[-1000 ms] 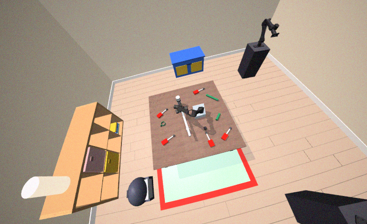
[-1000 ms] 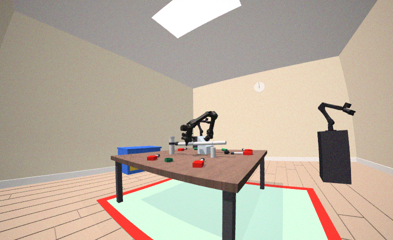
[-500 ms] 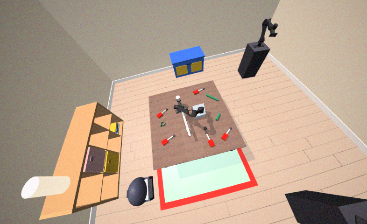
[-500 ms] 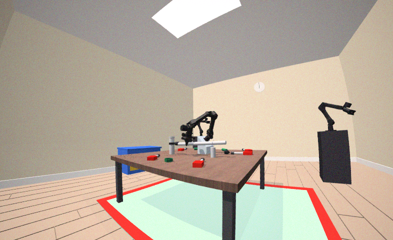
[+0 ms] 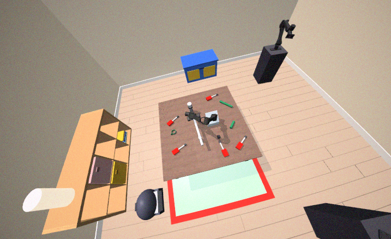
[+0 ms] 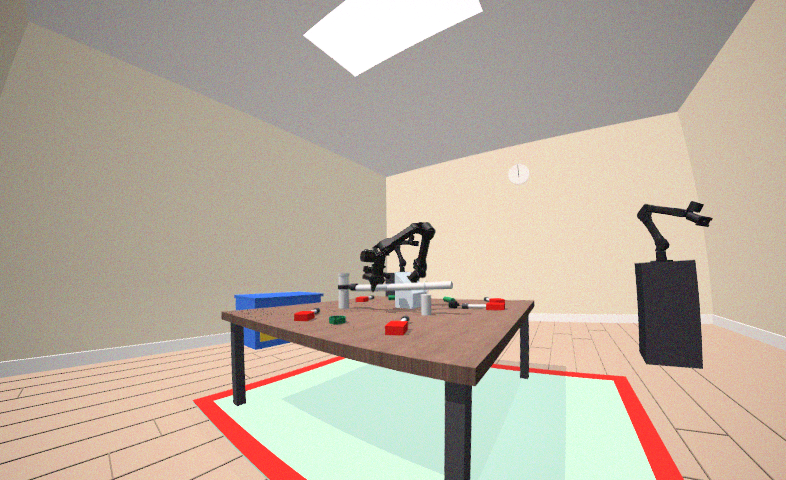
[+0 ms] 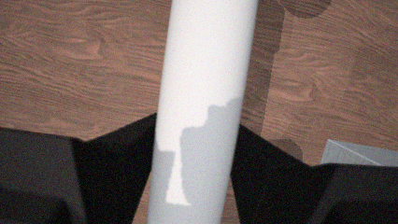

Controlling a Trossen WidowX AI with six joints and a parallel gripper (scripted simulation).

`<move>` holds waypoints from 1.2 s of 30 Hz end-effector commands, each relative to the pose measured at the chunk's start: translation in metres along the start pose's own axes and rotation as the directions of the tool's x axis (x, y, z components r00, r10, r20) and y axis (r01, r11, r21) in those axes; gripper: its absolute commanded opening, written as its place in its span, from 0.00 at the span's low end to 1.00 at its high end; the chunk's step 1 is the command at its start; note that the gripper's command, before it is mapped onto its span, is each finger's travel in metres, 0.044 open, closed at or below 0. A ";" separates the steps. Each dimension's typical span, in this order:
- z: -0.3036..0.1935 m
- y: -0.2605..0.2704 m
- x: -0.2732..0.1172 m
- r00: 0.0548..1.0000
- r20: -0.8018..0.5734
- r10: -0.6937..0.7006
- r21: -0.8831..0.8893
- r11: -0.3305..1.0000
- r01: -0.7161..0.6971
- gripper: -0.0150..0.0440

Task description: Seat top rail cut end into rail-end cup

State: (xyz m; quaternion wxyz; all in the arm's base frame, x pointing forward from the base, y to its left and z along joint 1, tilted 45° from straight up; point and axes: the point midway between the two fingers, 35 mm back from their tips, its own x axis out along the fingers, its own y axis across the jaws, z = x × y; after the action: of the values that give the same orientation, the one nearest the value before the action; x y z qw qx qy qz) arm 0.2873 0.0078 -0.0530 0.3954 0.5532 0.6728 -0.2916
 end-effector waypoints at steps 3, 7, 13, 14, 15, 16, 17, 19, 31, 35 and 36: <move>0.007 0.002 -0.004 1.000 0.016 0.010 -0.002 1.000 -0.010 0.25; 0.008 0.002 -0.004 1.000 0.016 0.010 -0.002 1.000 -0.010 0.25; 0.009 0.003 -0.005 1.000 0.016 0.011 -0.002 1.000 -0.010 0.25; 0.009 0.003 -0.005 1.000 0.016 0.011 -0.002 1.000 -0.010 0.25; 0.010 0.003 -0.005 1.000 0.016 0.011 -0.002 1.000 -0.010 0.25; 0.010 0.003 -0.005 1.000 0.016 0.011 -0.002 1.000 -0.010 0.25; 0.010 0.003 -0.006 1.000 0.016 0.011 -0.002 1.000 -0.011 0.25; 0.005 0.002 -0.003 1.000 0.004 0.003 -0.002 1.000 -0.003 0.25; 0.002 0.001 0.000 1.000 -0.007 -0.005 -0.002 1.000 0.005 0.25; 0.004 0.001 -0.001 1.000 -0.007 -0.005 -0.002 1.000 0.005 0.25; 0.004 0.001 -0.001 1.000 -0.007 -0.005 -0.002 1.000 0.005 0.25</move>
State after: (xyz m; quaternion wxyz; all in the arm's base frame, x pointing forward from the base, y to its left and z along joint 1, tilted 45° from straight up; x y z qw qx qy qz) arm 0.2871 0.0084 -0.0541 0.3898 0.5517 0.6783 -0.2890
